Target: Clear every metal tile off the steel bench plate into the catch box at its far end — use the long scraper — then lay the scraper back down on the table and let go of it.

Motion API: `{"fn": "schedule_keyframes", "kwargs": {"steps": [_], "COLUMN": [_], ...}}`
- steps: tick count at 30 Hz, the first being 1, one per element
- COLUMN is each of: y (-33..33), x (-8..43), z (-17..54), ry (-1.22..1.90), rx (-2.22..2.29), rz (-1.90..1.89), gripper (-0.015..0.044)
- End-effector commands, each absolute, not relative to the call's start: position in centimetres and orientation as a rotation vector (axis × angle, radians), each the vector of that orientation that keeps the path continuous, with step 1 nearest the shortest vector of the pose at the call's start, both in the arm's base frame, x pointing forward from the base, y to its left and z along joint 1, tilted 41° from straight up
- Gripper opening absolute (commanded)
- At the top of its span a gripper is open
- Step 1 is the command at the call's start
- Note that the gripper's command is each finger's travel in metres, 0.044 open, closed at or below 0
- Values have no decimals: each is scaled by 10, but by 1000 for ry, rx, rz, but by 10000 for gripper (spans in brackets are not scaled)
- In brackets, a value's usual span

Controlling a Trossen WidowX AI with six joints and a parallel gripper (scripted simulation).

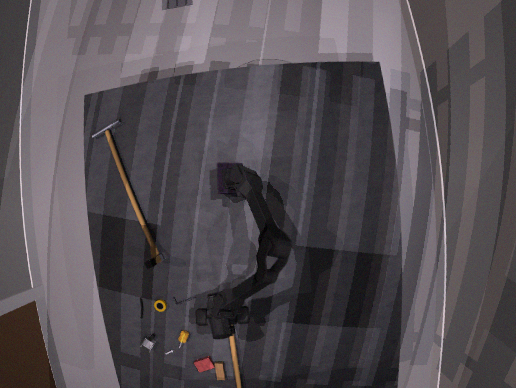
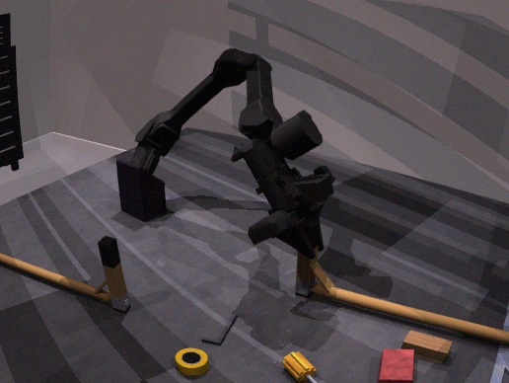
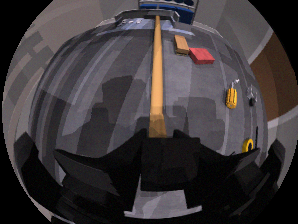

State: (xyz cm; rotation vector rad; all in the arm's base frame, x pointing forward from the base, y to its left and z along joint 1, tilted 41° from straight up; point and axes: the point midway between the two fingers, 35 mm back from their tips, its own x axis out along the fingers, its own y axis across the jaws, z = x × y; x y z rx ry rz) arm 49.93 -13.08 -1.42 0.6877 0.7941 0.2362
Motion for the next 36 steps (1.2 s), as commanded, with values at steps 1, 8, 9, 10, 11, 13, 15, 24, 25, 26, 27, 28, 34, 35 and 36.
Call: {"fn": "schedule_keyframes", "kwargs": {"steps": [1,8,9,10,11,13,15,24,25,26,27,28,34,35,36], "y": [-134,-134,-133,-132,-132,-132,-132,-132,-132,-132,-132,-132,-133,-133,-133], "x": [508,518,519,512,512,512,512,513,513,514,514,514,508,506,505], "z": [-11,-10,-9,-13,-13,-13,-13,-12,-12,-12,-12,-12,-12,-12,-13], "ry": [784,783,783,792,792,792,792,791,790,789,787,787,788,788,788], "rx": [685,685,685,688,688,688,688,688,688,688,688,688,687,687,687], "rz": [232,232,232,235,235,235,235,234,234,233,233,233,232,232,232], "gripper": [0,0,0,0,0,0,0,0,0,0,0,0,0,0,0]}}
